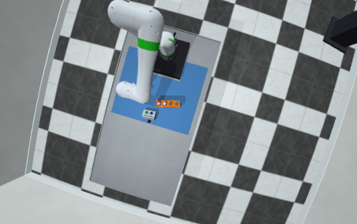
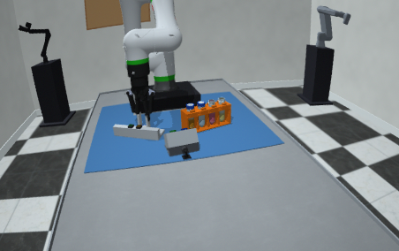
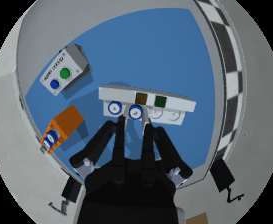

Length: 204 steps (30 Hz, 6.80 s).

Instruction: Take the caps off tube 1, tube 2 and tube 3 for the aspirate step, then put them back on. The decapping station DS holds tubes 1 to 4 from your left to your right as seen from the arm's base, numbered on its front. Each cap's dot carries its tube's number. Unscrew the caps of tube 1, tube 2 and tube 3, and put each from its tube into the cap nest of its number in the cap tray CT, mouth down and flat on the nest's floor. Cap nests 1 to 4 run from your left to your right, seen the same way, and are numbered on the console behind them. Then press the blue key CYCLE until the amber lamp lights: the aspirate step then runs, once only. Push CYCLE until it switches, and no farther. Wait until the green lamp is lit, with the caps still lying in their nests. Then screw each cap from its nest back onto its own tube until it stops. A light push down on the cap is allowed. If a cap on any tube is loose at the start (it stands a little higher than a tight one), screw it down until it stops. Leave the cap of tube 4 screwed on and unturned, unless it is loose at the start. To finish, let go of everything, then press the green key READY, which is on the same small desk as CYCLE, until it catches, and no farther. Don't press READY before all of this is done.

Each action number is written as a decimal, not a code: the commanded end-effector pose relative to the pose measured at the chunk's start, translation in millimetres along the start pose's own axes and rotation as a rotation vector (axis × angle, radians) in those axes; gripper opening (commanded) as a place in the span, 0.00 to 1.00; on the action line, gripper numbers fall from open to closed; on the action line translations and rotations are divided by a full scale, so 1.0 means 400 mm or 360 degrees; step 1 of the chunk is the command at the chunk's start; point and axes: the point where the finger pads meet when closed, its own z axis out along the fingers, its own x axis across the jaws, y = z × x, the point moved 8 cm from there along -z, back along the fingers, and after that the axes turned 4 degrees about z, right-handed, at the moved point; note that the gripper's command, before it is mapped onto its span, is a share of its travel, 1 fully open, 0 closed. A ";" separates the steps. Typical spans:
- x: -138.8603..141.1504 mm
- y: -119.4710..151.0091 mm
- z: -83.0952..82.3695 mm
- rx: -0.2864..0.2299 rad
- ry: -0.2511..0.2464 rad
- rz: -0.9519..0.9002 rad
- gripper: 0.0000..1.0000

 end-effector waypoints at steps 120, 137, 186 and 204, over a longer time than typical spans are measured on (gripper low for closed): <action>-0.416 0.192 -0.319 0.0001 -0.0001 0.2201 0.35; -0.575 0.265 -0.311 0.0001 -0.0001 0.2201 0.35; -0.575 0.265 -0.205 0.0001 -0.0001 0.2201 0.00; -0.575 0.265 -0.206 0.0001 0.0000 0.1485 0.00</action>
